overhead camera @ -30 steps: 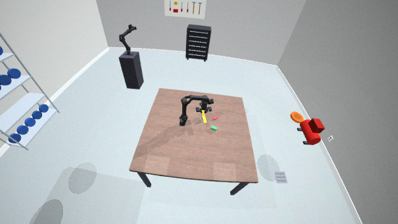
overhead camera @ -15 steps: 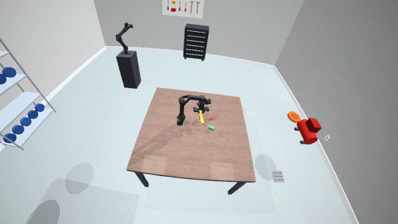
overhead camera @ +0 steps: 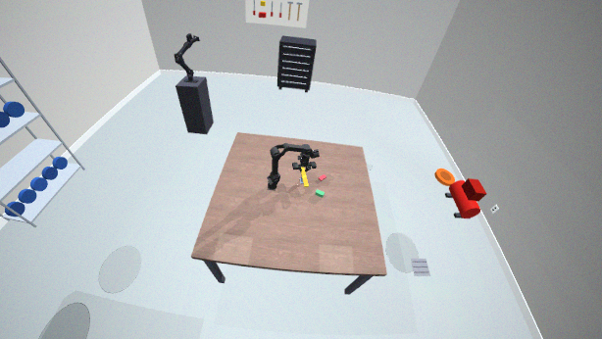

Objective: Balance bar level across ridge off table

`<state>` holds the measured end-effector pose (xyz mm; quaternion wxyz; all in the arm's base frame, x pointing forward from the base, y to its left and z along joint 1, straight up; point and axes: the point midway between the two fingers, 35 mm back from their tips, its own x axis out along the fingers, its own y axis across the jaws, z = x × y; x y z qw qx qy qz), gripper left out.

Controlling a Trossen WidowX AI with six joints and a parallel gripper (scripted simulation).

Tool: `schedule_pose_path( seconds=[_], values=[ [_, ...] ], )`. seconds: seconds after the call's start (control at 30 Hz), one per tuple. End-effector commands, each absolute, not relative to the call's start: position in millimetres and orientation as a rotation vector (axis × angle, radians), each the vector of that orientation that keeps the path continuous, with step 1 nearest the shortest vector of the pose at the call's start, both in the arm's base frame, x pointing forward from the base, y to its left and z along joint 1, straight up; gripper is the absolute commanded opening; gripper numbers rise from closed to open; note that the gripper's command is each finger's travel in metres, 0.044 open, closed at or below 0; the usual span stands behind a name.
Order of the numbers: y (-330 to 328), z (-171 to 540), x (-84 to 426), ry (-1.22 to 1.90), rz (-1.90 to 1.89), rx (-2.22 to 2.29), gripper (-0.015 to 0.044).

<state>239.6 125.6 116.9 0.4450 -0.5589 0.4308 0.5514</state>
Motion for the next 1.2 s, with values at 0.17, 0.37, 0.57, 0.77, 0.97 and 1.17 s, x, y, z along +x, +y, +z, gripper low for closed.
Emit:
schedule_pose_path(
  seconds=[0.17,0.37,0.57,0.77,0.97,1.17],
  values=[
    [125.8,115.9,239.8,1.064,1.369,-1.386,0.0000],
    [125.8,115.4,239.8,1.064,1.369,-1.386,0.0000],
    [125.8,114.9,239.8,1.064,1.369,-1.386,0.0000],
    [125.7,114.3,239.8,1.064,1.369,-1.386,0.0000],
    [125.7,113.8,239.8,1.064,1.369,-1.386,0.0000],
    [125.7,113.3,239.8,1.064,1.369,-1.386,0.0000]
  ],
)
